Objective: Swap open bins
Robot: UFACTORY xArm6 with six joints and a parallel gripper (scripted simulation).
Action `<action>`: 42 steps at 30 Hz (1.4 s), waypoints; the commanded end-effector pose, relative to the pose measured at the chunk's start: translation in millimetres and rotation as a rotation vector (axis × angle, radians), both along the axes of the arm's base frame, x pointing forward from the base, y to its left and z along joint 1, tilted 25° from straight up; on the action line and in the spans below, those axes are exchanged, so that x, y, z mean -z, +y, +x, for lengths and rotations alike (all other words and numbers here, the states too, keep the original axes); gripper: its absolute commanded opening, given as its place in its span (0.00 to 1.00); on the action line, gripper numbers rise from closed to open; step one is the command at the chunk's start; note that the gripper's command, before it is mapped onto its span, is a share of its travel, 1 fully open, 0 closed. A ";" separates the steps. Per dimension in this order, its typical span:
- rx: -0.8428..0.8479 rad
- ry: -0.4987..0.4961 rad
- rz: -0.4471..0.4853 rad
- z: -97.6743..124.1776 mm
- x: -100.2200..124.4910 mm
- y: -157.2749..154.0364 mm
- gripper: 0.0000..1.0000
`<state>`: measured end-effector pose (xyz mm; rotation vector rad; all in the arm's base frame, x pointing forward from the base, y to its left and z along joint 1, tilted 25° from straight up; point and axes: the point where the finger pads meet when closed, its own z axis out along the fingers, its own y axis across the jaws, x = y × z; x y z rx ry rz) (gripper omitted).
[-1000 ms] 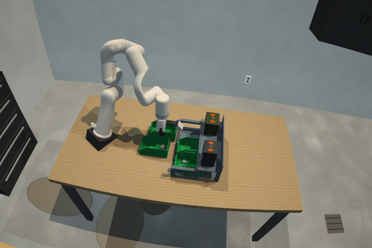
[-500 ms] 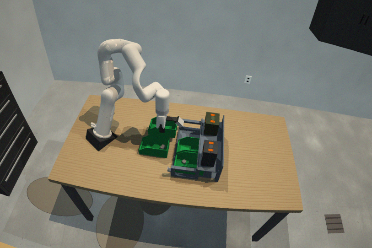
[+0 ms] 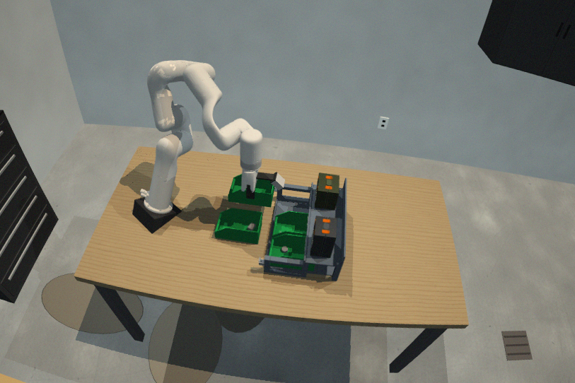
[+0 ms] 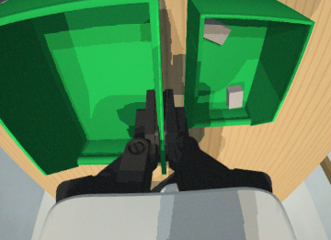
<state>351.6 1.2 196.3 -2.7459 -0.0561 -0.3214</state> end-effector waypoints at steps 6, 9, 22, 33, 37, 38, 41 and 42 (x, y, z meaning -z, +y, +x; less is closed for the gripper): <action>0.000 -0.003 0.000 -1.5 -10.5 -4.1 0.00; 0.000 -0.003 0.000 -1.9 -12.1 -4.8 0.00; 0.000 -0.003 0.000 -2.1 -12.7 -5.0 0.00; 0.000 -0.003 0.000 -2.2 -10.5 -10.4 0.00; 0.000 -0.003 0.000 -2.4 -7.5 -17.9 0.00; 0.000 -0.003 0.000 -2.4 -7.5 -17.9 0.00; 0.000 -0.003 0.000 -2.6 -2.8 -29.2 0.00; 0.000 -0.003 -0.001 -2.8 -0.8 -33.9 0.00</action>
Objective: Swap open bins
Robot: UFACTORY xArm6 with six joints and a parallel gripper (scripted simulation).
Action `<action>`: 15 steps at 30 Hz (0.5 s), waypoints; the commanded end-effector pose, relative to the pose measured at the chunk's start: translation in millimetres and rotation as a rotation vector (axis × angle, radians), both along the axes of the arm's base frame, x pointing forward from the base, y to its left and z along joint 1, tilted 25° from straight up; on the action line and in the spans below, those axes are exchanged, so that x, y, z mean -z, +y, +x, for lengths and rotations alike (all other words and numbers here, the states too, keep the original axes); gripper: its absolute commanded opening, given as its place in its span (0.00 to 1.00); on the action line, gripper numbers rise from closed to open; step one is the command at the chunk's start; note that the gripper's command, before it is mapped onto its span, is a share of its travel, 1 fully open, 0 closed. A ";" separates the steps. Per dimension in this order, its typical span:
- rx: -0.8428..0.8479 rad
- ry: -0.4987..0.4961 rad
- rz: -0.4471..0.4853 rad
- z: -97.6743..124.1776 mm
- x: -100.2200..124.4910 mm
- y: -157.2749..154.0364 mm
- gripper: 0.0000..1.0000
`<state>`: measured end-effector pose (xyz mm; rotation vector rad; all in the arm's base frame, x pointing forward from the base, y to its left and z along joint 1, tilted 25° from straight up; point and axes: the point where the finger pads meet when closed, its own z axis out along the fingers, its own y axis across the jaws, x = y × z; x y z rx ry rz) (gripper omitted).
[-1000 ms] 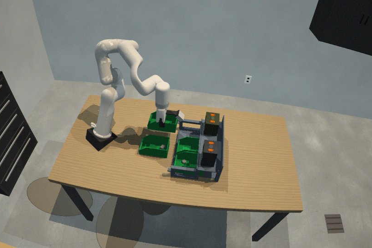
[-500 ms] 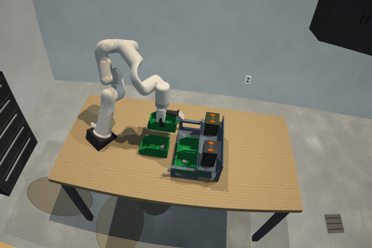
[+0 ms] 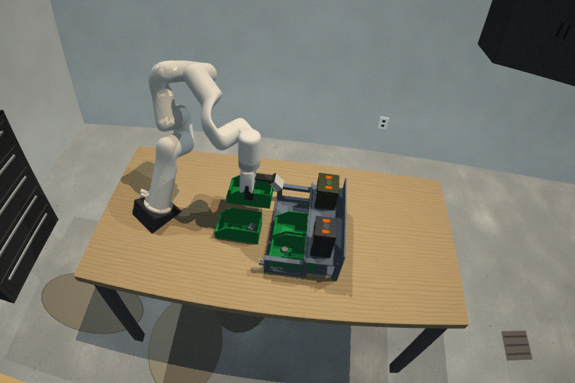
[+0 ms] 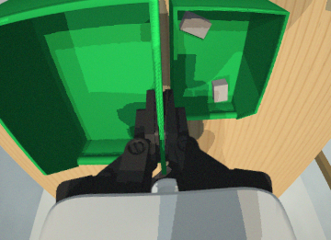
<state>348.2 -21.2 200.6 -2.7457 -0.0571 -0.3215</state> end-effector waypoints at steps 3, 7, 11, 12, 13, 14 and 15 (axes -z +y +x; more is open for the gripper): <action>0.001 -0.003 -0.001 0.2 10.4 -28.3 0.00; 0.000 -0.003 -0.001 -0.4 22.1 -56.7 0.00; 0.000 -0.003 -0.001 -1.2 36.5 -91.7 0.00; 0.000 -0.003 -0.001 -1.2 36.5 -91.7 0.00; 0.000 -0.003 -0.001 -1.2 36.5 -91.7 0.00; 0.000 -0.003 -0.001 -1.5 40.5 -101.3 0.00; 0.000 -0.003 -0.001 -1.7 44.5 -110.8 0.00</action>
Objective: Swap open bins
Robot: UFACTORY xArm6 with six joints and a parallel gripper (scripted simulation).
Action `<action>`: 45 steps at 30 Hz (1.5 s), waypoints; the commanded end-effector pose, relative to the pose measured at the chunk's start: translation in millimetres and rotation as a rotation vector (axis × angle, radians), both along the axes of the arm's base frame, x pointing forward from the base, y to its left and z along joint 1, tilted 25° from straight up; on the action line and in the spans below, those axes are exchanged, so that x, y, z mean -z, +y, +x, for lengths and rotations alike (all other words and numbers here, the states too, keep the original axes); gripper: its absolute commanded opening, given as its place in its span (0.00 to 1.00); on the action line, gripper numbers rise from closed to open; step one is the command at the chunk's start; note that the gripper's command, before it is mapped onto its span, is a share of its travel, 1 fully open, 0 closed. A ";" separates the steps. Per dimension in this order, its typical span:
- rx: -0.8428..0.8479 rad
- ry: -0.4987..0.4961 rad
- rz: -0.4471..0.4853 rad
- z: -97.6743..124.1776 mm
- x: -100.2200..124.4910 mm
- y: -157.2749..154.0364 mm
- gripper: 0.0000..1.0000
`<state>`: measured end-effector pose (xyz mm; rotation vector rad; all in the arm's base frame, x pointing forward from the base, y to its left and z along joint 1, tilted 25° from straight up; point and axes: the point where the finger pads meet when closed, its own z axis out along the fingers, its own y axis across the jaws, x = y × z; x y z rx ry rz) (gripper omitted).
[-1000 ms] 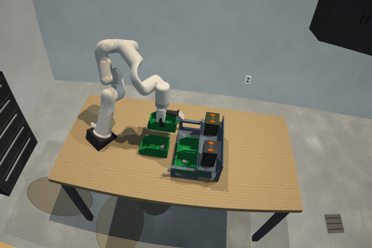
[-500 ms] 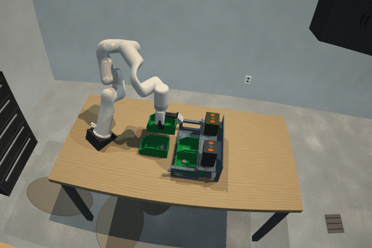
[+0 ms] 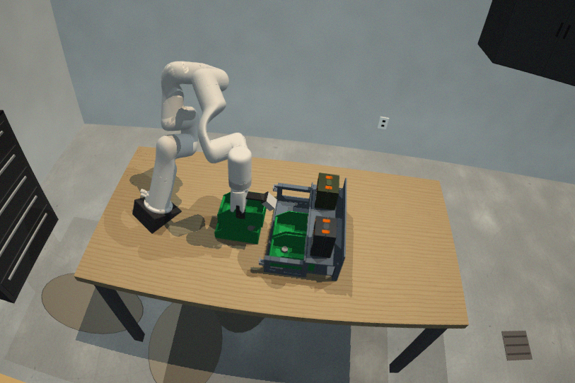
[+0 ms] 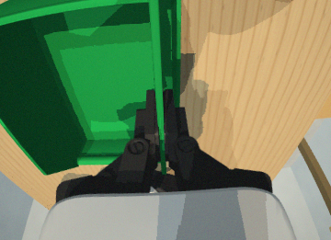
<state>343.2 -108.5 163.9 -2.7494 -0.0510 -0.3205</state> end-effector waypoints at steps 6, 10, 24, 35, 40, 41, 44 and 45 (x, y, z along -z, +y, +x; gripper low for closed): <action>-0.005 -0.005 0.002 2.2 29.4 -75.6 0.00; -0.005 -0.005 0.002 1.5 40.9 -103.5 0.00; -0.005 -0.005 0.002 0.6 57.0 -142.5 0.00; -0.005 -0.005 0.002 0.6 57.4 -143.4 0.00; -0.005 -0.005 0.002 0.6 57.4 -143.4 0.00; -0.005 -0.005 0.002 0.6 57.4 -143.4 0.00; -0.005 -0.005 0.002 0.7 58.0 -143.1 0.00; -0.005 -0.005 0.002 0.9 58.5 -143.0 0.00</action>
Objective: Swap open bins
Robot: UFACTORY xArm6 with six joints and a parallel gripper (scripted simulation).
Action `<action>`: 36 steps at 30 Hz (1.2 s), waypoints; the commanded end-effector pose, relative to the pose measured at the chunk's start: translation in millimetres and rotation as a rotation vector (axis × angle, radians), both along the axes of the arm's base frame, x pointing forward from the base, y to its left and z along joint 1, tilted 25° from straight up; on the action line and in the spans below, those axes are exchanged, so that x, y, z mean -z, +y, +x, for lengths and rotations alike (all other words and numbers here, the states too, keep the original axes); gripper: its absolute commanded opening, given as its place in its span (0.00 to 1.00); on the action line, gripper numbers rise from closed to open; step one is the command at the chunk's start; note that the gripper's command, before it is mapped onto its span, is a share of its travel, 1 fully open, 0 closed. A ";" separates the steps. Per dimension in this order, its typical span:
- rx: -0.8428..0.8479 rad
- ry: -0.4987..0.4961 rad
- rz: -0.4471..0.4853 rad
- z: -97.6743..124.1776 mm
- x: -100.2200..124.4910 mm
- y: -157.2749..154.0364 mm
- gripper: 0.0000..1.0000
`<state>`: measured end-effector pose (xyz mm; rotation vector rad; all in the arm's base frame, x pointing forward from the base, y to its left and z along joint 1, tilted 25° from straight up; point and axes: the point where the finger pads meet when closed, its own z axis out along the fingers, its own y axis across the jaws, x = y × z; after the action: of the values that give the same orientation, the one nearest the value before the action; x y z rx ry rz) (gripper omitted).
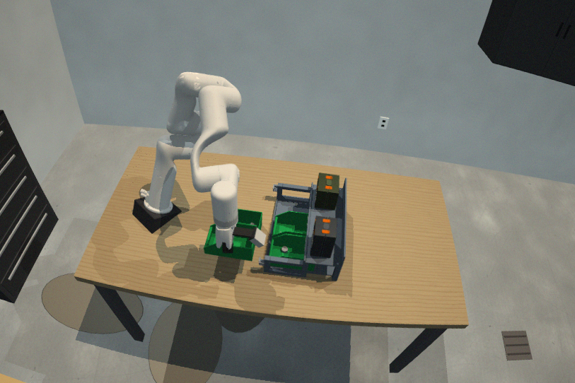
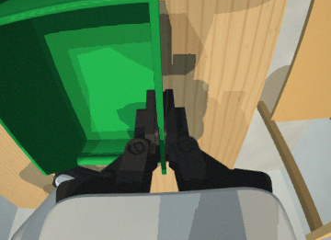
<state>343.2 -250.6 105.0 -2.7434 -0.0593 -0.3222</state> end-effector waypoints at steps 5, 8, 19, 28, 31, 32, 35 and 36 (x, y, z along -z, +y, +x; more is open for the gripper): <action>0.001 -0.003 -0.003 1.4 1.9 0.0 0.00; 0.001 -0.003 -0.003 2.3 5.8 1.5 0.00; 0.001 -0.003 -0.003 8.4 31.3 11.6 0.00; 0.001 -0.003 -0.003 12.9 50.2 19.1 0.00; 0.001 -0.003 -0.003 14.5 57.0 21.7 0.00; 0.001 -0.003 -0.003 15.0 59.0 22.5 0.00; 0.001 -0.003 -0.003 16.1 63.8 24.4 0.00; 0.001 -0.003 -0.003 16.4 65.1 24.9 0.00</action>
<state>357.5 -225.8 42.7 -2.7433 -0.0593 -0.3207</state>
